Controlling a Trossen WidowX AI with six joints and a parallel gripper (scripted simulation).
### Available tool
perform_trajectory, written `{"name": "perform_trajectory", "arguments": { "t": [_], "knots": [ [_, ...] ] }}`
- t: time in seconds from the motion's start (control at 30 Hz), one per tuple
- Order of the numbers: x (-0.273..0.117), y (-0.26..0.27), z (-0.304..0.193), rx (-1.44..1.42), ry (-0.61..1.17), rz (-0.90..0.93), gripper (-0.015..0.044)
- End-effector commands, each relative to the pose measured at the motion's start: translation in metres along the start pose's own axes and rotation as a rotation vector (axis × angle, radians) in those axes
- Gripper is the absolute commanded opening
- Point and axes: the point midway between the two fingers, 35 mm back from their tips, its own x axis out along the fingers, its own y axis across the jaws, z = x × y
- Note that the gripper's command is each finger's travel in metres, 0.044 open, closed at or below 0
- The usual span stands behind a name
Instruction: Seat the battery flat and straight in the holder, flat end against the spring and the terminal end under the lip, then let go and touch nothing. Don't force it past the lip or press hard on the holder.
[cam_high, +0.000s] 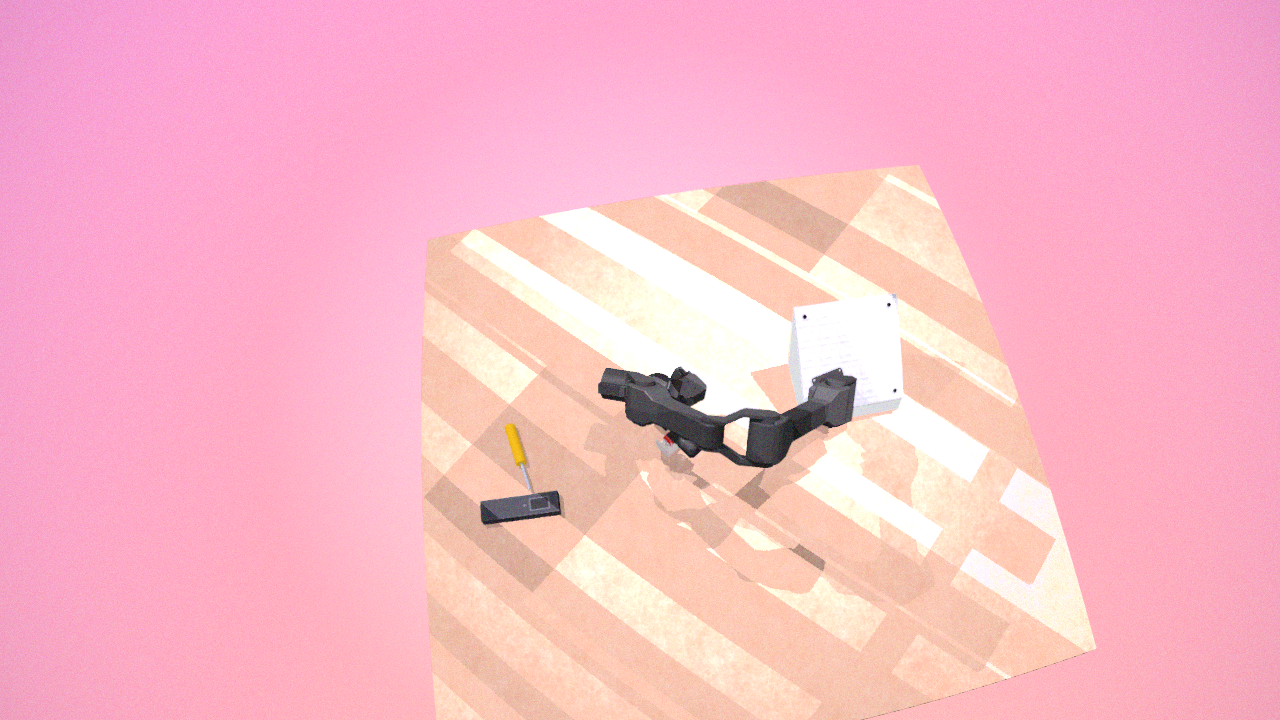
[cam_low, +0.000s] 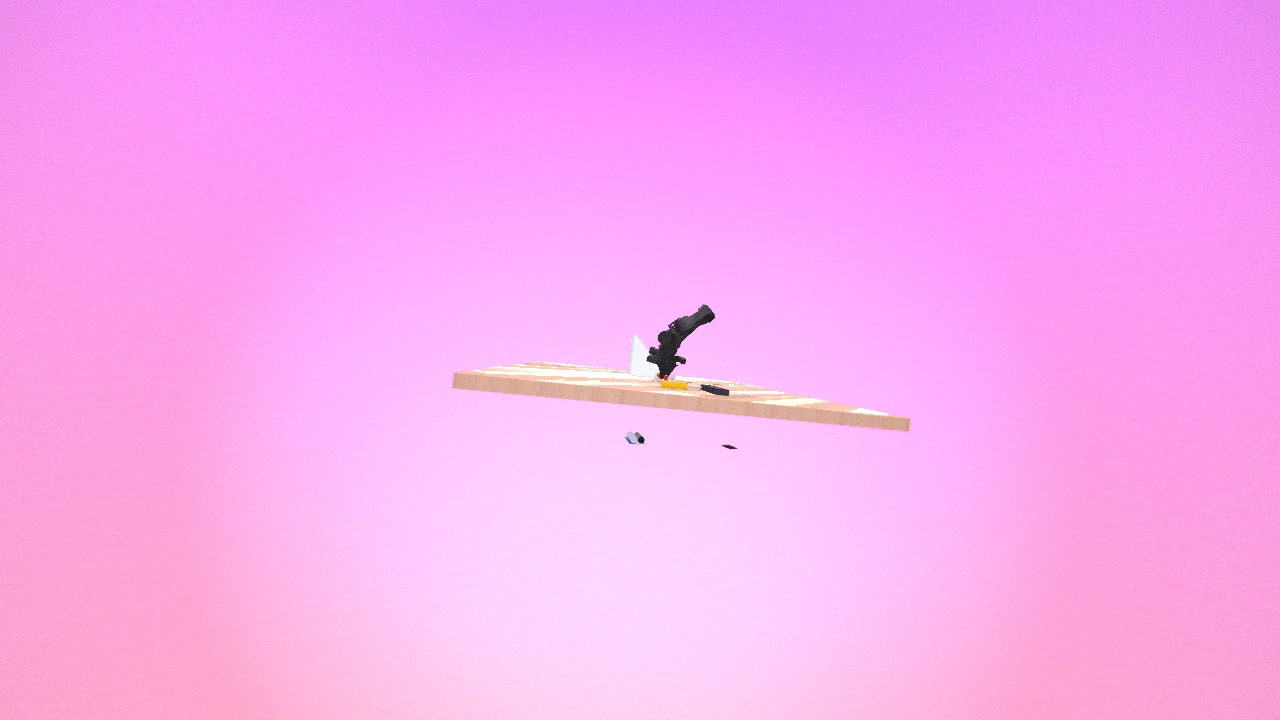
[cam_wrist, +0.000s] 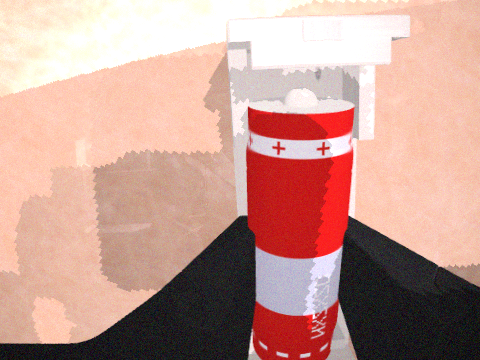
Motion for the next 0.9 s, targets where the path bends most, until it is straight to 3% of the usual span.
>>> {"name": "perform_trajectory", "arguments": {
  "t": [0.0,0.87],
  "knots": [
    [0.0003,-0.0012,-0.0047,-0.022,0.042,0.001,0.0075],
    [0.0027,-0.0027,0.0028,-0.034,0.147,0.007,0.0075]
  ]
}}
